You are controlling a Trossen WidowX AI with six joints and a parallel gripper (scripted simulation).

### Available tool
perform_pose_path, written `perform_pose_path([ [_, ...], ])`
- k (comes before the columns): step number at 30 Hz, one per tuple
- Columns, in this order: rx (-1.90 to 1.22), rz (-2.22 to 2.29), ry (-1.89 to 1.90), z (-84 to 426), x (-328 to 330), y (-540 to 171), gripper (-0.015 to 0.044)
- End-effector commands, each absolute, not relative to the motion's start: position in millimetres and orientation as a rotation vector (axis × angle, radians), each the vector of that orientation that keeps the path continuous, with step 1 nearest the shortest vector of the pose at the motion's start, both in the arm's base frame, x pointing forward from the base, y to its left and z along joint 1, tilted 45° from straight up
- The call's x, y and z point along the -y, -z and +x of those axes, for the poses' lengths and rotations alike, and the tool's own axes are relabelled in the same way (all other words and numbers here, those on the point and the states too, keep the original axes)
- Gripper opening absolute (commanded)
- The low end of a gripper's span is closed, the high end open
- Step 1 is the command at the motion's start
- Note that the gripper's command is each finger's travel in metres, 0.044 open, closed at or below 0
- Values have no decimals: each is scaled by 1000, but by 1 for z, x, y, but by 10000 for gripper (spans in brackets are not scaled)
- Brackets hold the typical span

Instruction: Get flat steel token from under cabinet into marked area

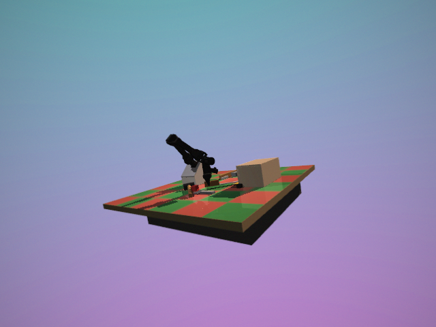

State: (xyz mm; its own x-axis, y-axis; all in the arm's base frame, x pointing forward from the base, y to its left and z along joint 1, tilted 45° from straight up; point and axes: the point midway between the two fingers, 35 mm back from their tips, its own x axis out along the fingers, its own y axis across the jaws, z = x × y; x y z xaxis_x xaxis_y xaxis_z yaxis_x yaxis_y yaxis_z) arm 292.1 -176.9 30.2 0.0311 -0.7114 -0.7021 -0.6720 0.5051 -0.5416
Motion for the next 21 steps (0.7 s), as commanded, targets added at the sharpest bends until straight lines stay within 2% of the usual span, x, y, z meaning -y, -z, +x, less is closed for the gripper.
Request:
perform_pose_path([
  [1, -1659, -1214, 23, 295, 176, -35, 0],
  [21, -1677, -1289, -60, 295, 190, -50, 0],
])
